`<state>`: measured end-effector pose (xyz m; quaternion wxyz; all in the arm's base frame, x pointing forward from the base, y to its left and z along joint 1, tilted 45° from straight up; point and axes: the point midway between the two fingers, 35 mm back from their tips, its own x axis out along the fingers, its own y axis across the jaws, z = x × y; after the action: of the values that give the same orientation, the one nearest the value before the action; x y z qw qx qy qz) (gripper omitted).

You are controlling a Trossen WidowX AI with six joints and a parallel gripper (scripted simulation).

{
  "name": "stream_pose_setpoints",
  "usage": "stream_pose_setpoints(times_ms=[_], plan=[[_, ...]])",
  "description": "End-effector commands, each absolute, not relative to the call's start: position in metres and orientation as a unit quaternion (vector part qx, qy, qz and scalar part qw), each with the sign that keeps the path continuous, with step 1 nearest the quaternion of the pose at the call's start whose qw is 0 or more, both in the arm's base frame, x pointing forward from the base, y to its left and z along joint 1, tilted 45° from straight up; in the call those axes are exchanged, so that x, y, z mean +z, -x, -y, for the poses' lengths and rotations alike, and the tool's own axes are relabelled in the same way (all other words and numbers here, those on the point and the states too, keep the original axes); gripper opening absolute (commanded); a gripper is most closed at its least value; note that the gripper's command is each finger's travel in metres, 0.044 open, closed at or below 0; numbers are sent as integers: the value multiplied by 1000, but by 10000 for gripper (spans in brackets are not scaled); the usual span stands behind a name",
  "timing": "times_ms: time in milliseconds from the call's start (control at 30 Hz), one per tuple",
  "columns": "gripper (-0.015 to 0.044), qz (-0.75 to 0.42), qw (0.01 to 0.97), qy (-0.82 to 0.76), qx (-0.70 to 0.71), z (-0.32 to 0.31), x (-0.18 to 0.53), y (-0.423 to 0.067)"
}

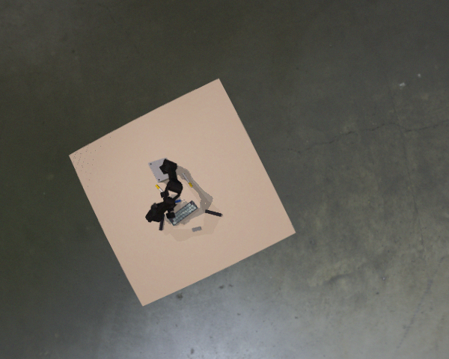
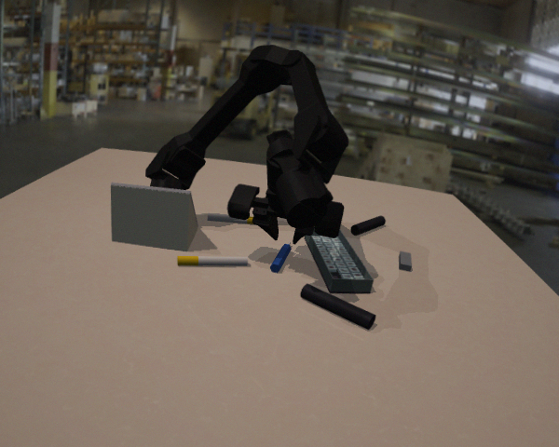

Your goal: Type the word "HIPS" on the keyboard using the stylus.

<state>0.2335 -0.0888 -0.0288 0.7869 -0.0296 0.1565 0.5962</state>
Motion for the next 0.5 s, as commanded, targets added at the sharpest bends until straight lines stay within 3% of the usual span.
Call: stream_pose_setpoints(times_ms=[0,467], plan=[[150,-157,786,26,597,85,-31,-234],[150,-157,786,26,597,79,-37,-235]])
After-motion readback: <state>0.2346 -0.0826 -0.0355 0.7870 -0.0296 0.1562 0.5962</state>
